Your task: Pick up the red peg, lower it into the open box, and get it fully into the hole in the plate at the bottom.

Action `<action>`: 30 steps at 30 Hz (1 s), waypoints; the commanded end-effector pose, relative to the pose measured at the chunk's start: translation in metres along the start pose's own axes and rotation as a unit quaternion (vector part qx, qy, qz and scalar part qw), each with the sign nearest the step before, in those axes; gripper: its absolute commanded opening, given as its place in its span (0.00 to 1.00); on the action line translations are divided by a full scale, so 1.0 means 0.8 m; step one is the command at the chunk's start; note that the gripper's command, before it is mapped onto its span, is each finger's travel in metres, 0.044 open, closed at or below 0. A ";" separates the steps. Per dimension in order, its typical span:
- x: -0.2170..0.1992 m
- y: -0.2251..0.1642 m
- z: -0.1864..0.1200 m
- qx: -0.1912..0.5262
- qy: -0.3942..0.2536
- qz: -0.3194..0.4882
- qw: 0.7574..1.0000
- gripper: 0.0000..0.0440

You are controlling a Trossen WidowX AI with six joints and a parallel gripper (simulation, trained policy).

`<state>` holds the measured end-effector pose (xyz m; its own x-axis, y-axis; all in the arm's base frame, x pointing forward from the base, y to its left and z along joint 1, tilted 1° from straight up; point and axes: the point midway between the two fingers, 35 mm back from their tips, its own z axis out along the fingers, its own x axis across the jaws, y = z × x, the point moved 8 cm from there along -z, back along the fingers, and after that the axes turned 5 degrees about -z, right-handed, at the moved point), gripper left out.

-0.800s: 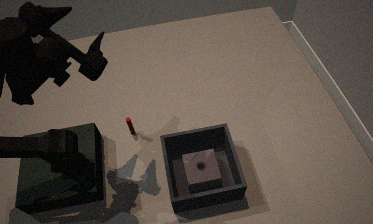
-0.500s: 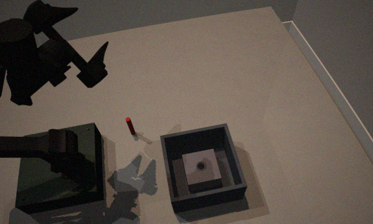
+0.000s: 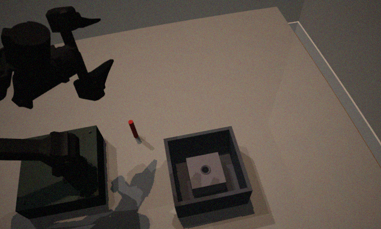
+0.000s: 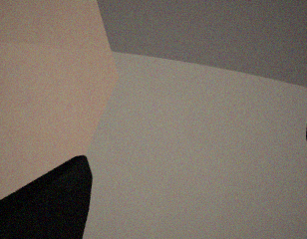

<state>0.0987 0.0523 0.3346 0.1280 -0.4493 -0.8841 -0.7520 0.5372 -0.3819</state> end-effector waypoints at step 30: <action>0.052 -0.002 0.021 0.057 0.175 0.499 0.847 1.00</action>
<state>0.1149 0.0454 0.2973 -0.7079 0.0466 -0.7048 -0.3702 0.8253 0.4264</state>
